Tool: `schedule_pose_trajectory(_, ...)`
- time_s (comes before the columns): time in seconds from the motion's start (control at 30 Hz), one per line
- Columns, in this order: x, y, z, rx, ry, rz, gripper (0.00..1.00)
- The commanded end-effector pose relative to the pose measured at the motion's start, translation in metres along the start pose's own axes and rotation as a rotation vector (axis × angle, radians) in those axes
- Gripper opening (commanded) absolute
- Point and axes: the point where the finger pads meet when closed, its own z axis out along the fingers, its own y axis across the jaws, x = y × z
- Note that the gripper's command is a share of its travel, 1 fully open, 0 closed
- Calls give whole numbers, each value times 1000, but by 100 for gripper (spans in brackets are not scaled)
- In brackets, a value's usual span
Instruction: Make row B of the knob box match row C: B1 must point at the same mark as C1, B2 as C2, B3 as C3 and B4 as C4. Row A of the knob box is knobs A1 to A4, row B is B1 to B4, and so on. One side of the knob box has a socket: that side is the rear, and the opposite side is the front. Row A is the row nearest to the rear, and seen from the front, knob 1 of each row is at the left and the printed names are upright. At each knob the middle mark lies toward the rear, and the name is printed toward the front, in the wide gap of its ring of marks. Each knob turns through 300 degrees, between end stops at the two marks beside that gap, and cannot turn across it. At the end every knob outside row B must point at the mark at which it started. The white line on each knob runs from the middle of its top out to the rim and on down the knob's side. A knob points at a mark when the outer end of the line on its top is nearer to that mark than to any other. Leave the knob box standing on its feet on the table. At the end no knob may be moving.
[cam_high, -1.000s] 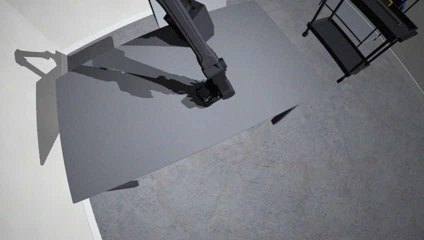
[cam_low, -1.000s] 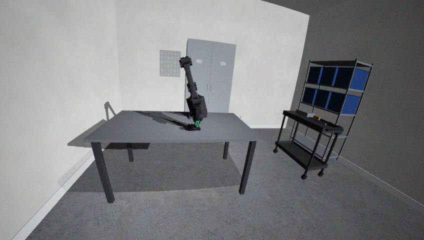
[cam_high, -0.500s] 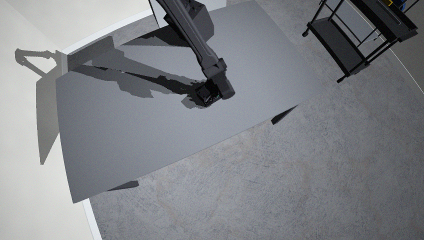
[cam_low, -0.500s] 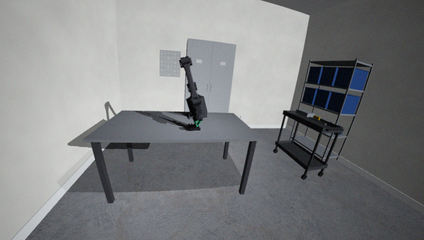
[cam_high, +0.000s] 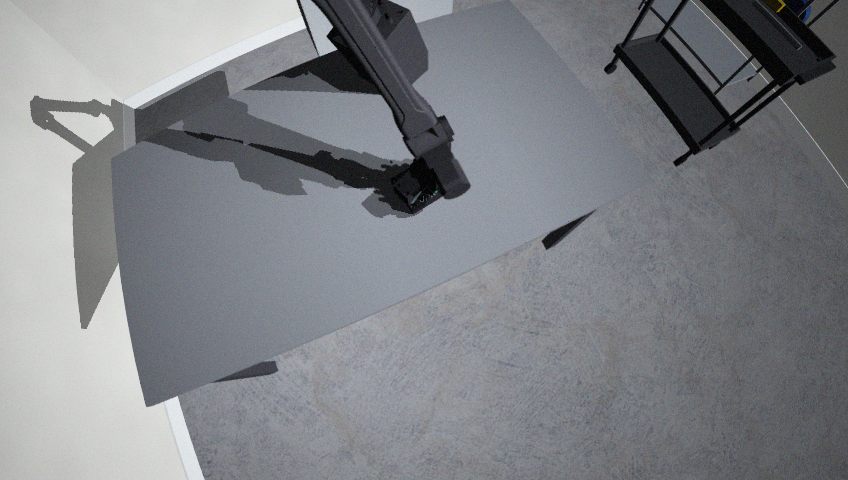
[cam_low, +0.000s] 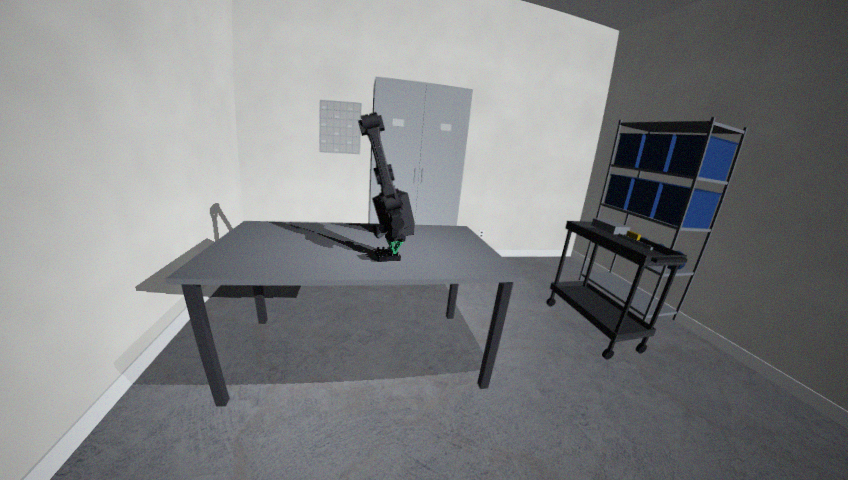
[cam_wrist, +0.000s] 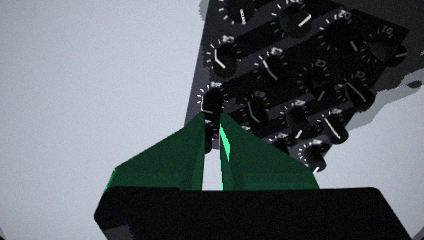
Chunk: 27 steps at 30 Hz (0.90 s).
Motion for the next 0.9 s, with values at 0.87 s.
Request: schedule_pose_trajectory(0.87, -9, 4, 5, -3, -9, 202, 8)
